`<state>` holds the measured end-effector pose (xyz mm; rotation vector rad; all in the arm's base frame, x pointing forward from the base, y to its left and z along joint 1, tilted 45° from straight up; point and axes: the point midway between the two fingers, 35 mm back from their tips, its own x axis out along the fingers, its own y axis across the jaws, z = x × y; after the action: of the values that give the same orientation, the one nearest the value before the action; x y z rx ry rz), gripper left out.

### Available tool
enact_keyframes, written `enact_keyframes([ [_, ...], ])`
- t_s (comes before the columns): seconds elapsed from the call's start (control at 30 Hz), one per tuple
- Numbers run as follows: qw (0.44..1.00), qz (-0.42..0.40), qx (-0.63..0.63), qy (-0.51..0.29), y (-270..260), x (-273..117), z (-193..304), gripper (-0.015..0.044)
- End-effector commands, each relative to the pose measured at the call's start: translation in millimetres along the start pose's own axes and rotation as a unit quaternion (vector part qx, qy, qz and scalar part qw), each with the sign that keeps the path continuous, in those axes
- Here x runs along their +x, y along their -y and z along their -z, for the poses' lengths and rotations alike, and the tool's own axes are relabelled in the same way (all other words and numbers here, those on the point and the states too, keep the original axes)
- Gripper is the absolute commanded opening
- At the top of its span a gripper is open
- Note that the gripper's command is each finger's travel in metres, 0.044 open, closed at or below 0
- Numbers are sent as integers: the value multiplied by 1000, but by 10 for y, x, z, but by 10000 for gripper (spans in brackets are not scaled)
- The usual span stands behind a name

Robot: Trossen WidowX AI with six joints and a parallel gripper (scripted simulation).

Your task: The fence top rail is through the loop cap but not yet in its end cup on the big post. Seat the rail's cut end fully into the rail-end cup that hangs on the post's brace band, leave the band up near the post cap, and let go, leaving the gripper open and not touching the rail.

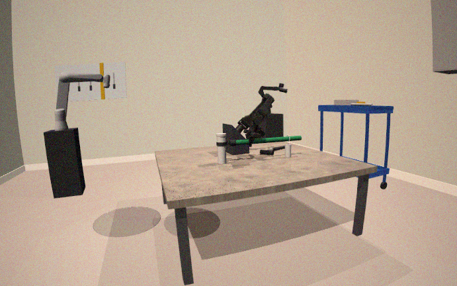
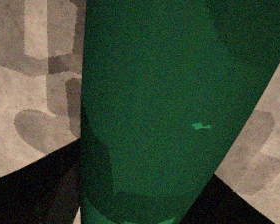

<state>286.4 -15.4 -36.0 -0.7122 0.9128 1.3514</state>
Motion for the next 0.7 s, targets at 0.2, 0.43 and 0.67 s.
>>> enact_keyframes([
  [0.2,1000,0,0,0,0,0,-5,26],
  [0.43,1000,0,0,0,0,0,-5,210],
  [0.67,1000,0,0,0,13,-176,-99,394],
])
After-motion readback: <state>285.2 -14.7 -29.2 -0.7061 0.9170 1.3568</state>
